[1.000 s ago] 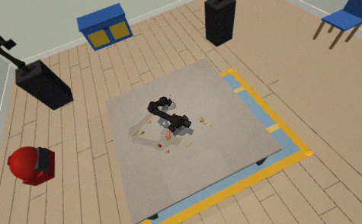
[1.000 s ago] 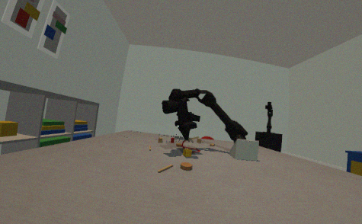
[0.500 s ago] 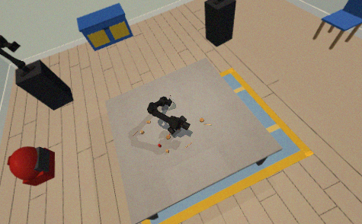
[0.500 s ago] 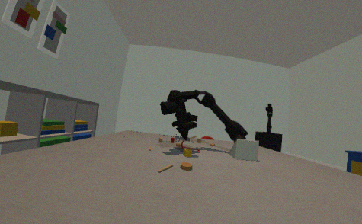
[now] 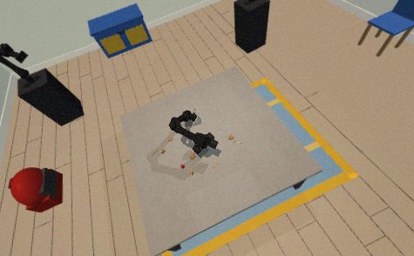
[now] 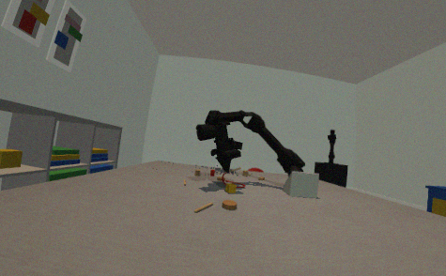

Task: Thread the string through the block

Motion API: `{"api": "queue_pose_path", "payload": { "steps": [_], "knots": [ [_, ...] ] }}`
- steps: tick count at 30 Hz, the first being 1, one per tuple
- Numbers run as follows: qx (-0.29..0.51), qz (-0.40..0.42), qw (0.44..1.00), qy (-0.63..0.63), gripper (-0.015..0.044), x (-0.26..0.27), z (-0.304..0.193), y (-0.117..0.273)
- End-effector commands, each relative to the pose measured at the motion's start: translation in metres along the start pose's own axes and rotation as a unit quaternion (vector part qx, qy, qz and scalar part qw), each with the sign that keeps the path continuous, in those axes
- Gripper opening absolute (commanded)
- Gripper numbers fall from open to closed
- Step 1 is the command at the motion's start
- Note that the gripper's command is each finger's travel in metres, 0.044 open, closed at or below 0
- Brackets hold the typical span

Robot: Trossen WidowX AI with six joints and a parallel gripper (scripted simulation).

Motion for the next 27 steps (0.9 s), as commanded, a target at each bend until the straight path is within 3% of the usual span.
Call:
{"api": "queue_pose_path", "payload": {
  "steps": [1,27],
  "knots": [
    [0.005,0.0,1.0,0.001,0.0,-0.001,-0.005,0.002],
    [0.032,0.001,0.999,-0.004,0.0,-0.005,-0.032,0.011]
  ]
}}
Point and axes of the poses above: the point midway between the two fingers, 35 mm back from their tips, its own y axis back along the fingers, its own x axis across the jaws, z = x × y, the point moved 7 cm from there along y, back along the fingers, and after that the axes turned 7 degrees about y, right-handed, at the moved point
